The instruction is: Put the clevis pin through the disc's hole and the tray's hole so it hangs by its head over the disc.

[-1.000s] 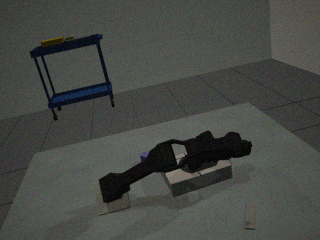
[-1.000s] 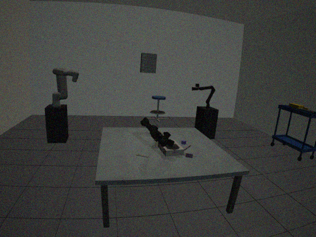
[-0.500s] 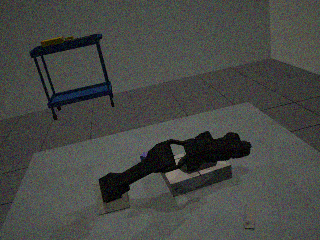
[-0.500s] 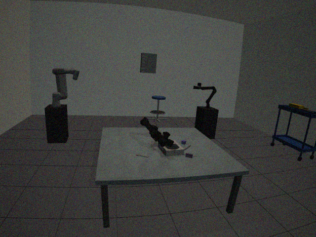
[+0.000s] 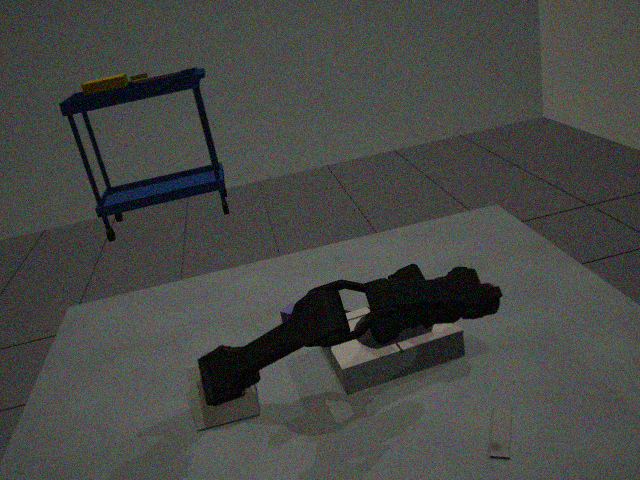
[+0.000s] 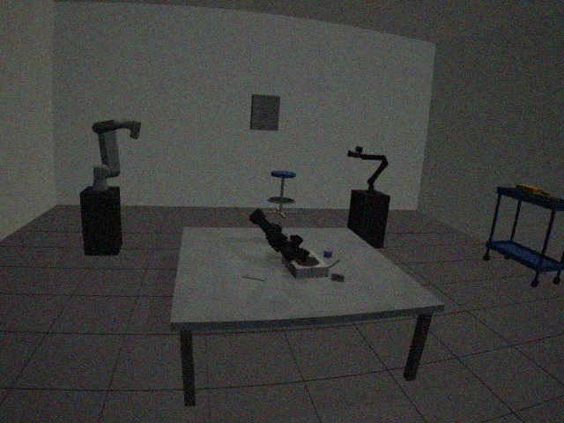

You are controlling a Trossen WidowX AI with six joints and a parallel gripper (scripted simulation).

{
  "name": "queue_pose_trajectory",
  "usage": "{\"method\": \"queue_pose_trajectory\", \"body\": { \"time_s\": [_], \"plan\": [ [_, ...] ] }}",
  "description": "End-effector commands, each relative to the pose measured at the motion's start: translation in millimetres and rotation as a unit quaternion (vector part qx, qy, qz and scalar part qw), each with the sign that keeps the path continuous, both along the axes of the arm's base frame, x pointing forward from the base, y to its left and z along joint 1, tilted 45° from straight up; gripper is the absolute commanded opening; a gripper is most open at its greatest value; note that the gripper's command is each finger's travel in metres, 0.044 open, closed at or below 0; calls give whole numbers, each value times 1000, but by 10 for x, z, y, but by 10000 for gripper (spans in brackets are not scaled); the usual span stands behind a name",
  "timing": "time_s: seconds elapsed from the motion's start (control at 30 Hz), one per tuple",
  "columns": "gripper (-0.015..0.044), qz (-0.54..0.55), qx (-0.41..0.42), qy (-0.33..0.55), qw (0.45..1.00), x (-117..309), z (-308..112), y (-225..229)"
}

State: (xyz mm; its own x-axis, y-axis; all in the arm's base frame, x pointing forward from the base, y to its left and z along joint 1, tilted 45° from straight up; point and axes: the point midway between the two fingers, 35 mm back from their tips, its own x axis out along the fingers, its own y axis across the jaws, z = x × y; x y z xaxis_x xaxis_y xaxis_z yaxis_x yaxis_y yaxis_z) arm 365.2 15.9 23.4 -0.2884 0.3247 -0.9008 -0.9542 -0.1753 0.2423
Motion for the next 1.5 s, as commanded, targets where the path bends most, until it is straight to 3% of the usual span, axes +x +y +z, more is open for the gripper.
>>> {"method": "queue_pose_trajectory", "body": {
  "time_s": [0.0,1.47],
  "plan": [
    [0,1,-1,2,1000,-27,-5,-13],
    [0,1,-1,2,1000,-162,29,-39]
  ]
}}
